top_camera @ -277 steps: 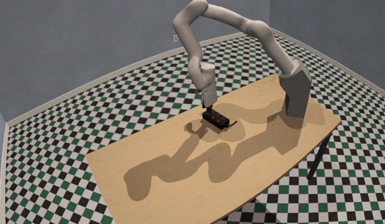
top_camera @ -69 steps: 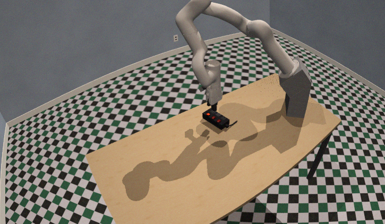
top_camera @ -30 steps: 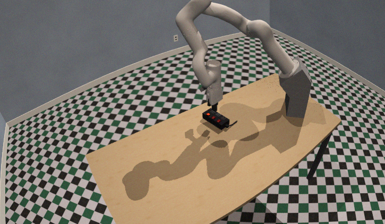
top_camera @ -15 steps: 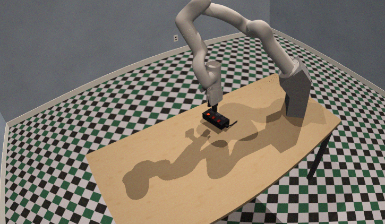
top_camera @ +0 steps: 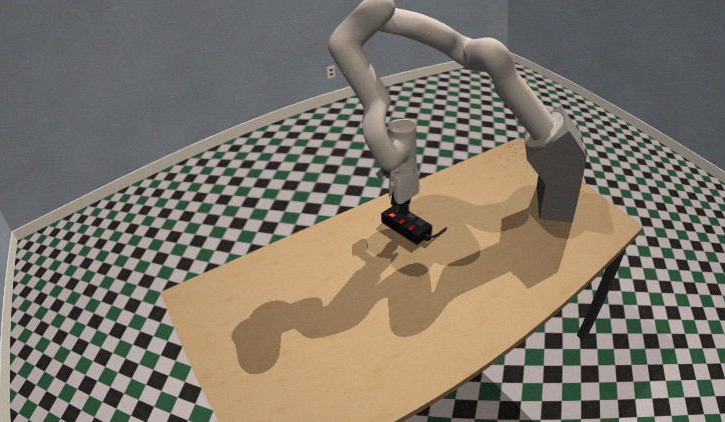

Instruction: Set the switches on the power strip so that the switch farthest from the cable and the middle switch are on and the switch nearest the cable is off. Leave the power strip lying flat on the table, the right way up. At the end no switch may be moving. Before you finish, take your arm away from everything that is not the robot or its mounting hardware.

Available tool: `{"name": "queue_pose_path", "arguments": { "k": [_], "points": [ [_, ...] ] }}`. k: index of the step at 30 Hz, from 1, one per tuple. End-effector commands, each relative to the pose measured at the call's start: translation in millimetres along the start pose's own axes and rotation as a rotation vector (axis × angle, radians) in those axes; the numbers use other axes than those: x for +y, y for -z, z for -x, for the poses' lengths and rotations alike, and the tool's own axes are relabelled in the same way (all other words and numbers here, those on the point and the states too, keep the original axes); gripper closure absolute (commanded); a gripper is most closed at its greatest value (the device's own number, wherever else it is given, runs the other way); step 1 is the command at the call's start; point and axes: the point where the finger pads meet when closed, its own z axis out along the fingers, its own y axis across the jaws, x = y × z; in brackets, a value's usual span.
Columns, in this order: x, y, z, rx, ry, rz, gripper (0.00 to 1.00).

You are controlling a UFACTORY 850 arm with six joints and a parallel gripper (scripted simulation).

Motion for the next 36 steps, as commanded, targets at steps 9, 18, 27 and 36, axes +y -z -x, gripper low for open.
{"name": "queue_pose_path", "arguments": {
  "k": [9,18,27,36],
  "points": [
    [-1,-14,0,0.000,0.000,-0.001,1.00],
    [-1,-19,0,0.000,0.000,-0.001,1.00],
    [-1,-21,0,0.000,0.000,-0.001,1.00],
    [-1,-21,0,0.000,0.000,-0.001,1.00]
  ]
}}
